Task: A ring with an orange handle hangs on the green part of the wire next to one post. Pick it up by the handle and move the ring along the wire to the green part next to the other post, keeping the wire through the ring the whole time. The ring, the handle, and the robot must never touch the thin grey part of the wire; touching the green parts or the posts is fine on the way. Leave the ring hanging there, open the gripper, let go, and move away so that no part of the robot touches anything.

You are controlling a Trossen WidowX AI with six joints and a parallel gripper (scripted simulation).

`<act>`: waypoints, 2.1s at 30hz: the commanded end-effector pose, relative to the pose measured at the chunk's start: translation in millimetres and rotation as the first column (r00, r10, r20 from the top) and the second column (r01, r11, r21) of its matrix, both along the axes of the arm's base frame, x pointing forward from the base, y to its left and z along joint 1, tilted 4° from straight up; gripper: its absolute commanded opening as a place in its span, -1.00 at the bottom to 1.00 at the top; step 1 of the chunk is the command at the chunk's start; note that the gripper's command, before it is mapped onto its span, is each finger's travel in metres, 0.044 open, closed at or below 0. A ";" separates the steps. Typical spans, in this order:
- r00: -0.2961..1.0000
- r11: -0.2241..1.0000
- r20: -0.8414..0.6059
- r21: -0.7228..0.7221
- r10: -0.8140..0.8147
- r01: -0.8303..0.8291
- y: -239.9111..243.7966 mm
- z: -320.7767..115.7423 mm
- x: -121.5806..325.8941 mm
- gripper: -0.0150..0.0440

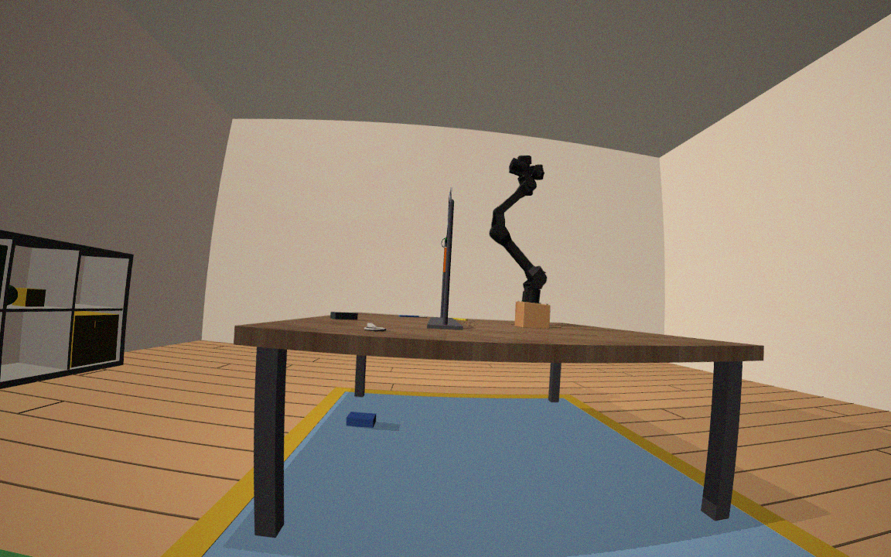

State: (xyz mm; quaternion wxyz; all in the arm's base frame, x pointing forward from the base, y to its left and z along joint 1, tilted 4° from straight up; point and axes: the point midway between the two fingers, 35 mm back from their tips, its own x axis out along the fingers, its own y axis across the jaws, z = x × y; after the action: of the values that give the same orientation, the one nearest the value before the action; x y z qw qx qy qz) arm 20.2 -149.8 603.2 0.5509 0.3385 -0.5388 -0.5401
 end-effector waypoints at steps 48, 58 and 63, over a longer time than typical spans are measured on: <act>0.104 0.098 -0.389 0.035 -0.915 0.995 291.7 -65.2 -196.8 0.05; -0.196 -0.245 -0.466 0.047 -0.863 0.968 380.9 -98.7 -145.0 0.05; -0.328 -0.408 -0.504 0.054 -0.799 0.911 416.1 -117.5 -105.9 0.05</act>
State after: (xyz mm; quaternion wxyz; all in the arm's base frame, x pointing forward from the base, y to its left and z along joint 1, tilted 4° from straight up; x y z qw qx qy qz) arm -111.0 243.5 498.5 -0.1086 -0.1737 -0.3873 -0.8989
